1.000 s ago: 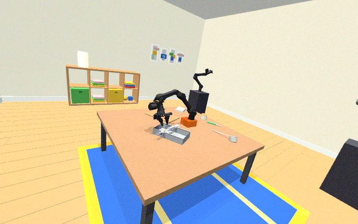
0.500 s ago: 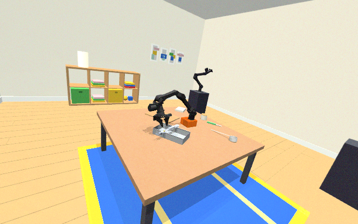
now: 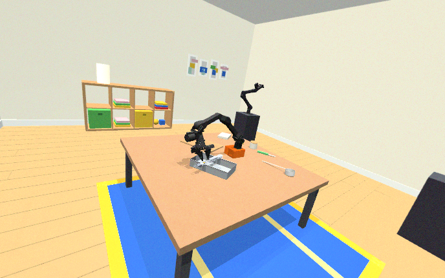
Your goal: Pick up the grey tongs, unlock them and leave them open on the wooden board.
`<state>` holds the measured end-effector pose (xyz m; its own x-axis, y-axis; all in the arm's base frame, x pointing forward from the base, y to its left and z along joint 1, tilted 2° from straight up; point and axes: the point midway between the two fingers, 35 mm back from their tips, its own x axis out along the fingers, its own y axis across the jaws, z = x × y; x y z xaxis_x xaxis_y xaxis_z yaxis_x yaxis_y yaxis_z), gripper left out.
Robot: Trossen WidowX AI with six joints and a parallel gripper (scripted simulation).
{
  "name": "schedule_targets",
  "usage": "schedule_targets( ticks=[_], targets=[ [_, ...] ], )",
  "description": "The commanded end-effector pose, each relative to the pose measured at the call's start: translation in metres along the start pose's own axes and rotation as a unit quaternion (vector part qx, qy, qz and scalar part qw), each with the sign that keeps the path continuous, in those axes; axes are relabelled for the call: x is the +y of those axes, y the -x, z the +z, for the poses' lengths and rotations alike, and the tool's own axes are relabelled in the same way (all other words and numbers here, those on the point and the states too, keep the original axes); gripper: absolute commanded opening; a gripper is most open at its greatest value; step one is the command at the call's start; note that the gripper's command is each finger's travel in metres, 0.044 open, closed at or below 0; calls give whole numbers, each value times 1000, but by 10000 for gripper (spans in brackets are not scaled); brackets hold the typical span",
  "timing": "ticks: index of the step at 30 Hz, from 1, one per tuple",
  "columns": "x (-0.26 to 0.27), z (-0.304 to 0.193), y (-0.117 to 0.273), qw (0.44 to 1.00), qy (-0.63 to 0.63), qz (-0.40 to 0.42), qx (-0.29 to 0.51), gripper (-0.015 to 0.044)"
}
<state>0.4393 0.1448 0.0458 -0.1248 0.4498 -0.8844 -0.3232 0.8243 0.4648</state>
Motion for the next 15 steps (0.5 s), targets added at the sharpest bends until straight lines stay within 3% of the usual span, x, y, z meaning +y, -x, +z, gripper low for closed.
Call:
schedule_targets(
  ticks=[1, 15],
  targets=[
    [0, -1, -10, 1000, -2, 1, 4, 260],
    [0, -2, -33, 1000, -3, 2, 5, 260]
  ],
)
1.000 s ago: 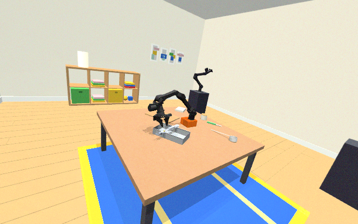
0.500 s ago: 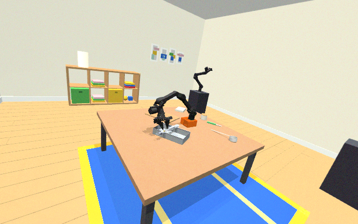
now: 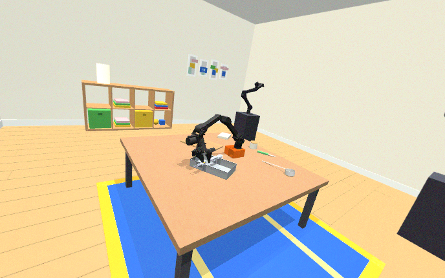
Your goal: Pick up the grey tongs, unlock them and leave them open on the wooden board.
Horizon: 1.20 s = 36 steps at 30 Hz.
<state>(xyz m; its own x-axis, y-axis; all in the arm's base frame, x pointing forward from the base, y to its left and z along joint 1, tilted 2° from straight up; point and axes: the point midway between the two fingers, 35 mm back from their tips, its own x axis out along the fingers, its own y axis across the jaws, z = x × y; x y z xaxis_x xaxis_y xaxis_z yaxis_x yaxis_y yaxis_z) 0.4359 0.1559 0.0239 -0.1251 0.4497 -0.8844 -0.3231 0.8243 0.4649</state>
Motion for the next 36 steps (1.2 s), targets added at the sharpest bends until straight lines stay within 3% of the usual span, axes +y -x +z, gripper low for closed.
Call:
schedule_targets(
  ticks=[1, 16, 23, 30, 36],
  targets=[
    [0, -2, -10, 1000, -2, 2, 4, 260],
    [1, -4, -29, 1000, -3, 3, 4, 260],
    [1, -3, -25, 1000, 0, 1, 2, 76],
    [1, -3, -25, 1000, 0, 1, 2, 30],
    [3, -2, -22, 1000, 0, 1, 2, -128]
  ],
)
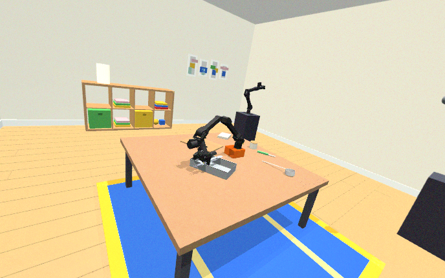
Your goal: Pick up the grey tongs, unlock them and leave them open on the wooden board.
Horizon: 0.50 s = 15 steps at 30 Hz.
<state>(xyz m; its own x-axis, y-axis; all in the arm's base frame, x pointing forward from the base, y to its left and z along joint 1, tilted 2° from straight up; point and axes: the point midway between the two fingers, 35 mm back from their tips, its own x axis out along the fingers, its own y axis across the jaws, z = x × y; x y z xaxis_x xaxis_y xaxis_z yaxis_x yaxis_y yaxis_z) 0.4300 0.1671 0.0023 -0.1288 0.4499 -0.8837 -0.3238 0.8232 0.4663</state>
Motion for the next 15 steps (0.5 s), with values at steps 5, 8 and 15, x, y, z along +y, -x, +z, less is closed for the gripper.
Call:
schedule_targets(
  ticks=[5, 8, 15],
  targets=[
    [25, 3, 44, 1000, -2, 1, 2, -150],
    [38, 1, 67, 1000, -3, 2, 3, -150],
    [38, 1, 67, 1000, -3, 2, 3, -150]
  ],
)
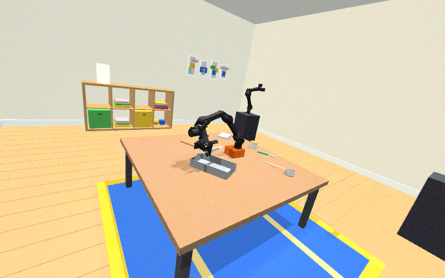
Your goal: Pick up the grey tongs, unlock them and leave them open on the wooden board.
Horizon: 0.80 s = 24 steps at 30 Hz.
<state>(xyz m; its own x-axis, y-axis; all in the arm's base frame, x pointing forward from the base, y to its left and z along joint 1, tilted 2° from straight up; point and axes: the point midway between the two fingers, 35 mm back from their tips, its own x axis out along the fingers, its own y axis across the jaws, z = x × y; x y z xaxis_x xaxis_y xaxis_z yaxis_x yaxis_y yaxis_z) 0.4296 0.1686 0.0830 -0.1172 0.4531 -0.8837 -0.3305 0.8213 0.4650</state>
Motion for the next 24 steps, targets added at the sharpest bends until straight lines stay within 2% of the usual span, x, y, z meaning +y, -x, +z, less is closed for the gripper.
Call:
schedule_targets(
  ticks=[1, 9, 24],
  targets=[
    [-1, -3, -4, 1000, -6, 2, 9, -150],
    [-1, -4, -6, 1000, -7, -21, 13, -150],
    [2, -10, -11, 973, -5, -232, 14, -150]
  ],
)
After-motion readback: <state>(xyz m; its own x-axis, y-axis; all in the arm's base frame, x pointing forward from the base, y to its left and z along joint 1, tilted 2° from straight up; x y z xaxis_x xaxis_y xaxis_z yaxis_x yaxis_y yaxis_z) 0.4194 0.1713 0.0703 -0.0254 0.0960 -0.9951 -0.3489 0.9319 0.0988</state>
